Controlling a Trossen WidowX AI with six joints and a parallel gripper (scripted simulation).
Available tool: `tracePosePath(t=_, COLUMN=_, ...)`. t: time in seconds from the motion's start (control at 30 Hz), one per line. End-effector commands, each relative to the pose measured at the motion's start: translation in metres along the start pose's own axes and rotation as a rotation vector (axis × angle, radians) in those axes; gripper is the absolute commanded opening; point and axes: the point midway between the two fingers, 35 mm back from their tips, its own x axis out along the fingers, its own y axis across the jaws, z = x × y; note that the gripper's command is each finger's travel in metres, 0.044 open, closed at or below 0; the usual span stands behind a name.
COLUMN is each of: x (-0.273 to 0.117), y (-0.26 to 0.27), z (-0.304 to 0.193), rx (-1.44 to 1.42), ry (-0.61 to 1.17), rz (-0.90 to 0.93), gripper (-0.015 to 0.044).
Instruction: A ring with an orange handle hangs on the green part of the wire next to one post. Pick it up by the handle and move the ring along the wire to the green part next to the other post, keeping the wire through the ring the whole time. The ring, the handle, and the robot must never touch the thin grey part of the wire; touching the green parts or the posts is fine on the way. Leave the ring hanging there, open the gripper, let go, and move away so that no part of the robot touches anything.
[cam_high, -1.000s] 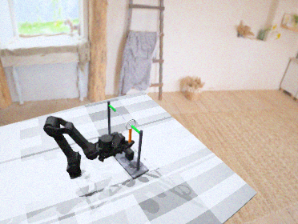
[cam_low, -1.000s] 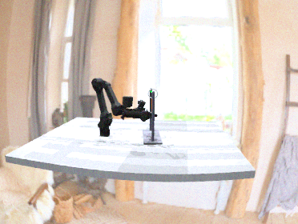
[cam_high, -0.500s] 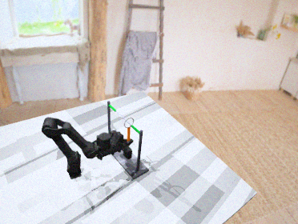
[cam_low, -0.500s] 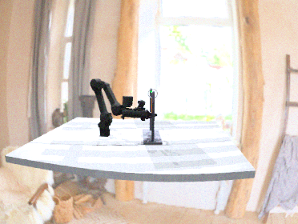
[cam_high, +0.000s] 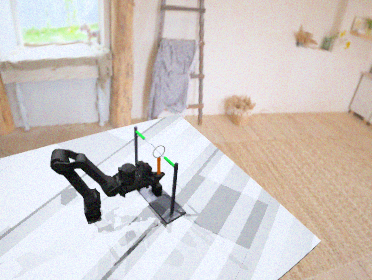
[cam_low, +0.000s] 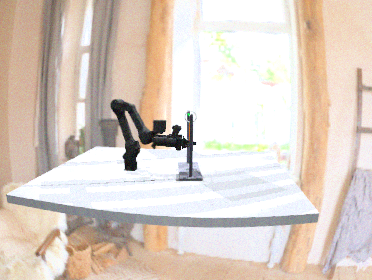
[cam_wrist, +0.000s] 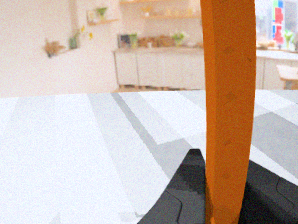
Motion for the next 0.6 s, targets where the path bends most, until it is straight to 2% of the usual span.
tracePosePath(t=0.0, x=-0.001, y=0.005, z=-0.003, rx=0.015, ry=0.005, rz=-0.008, gripper=-0.0150)
tracePosePath(t=0.57, x=-0.001, y=0.034, z=-0.001, rx=0.106, ry=0.002, rz=0.010, gripper=-0.0150)
